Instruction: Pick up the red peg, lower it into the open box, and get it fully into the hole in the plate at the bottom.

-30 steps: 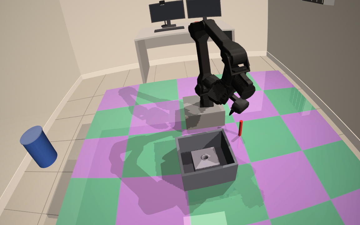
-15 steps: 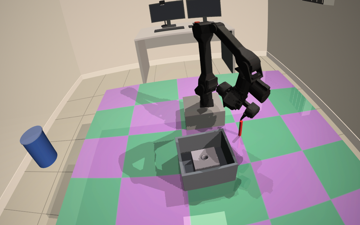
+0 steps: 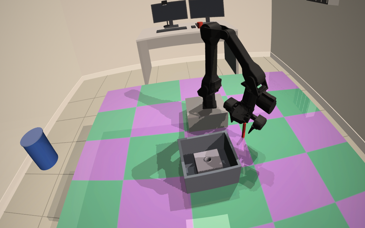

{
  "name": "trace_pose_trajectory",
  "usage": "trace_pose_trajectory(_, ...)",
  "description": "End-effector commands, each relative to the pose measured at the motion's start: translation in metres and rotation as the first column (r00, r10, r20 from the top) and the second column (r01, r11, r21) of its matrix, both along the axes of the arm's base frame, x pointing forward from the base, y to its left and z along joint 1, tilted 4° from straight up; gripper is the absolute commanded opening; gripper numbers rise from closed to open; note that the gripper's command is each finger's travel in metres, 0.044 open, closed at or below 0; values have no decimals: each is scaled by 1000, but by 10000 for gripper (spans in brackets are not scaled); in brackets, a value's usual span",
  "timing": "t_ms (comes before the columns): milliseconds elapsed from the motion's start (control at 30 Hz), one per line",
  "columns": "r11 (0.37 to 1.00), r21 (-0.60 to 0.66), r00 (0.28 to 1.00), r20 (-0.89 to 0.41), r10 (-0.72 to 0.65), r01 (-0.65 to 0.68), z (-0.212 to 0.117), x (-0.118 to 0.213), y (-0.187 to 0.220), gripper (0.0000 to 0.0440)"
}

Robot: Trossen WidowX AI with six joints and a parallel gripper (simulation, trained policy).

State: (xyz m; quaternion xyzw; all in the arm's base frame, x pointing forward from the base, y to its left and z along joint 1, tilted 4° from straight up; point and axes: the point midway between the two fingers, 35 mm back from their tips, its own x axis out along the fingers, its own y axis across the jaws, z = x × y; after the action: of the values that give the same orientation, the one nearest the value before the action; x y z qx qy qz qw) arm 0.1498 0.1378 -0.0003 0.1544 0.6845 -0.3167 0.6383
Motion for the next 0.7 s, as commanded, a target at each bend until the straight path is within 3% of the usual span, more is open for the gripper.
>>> trace_pose_trajectory(0, 1000, 3, 1000, 14, 8, -8, -12, 0, 0, 440)
trace_pose_trajectory(100, 1000, 9, 1000, 18, 19, -19, -22, 1, 0, 419)
trace_pose_trajectory(567, 999, -31, 999, -48, 14, -15, -47, -10, -7, 63)
trace_pose_trajectory(667, 998, -48, 999, -44, 25, -27, -44, -7, -8, 27)
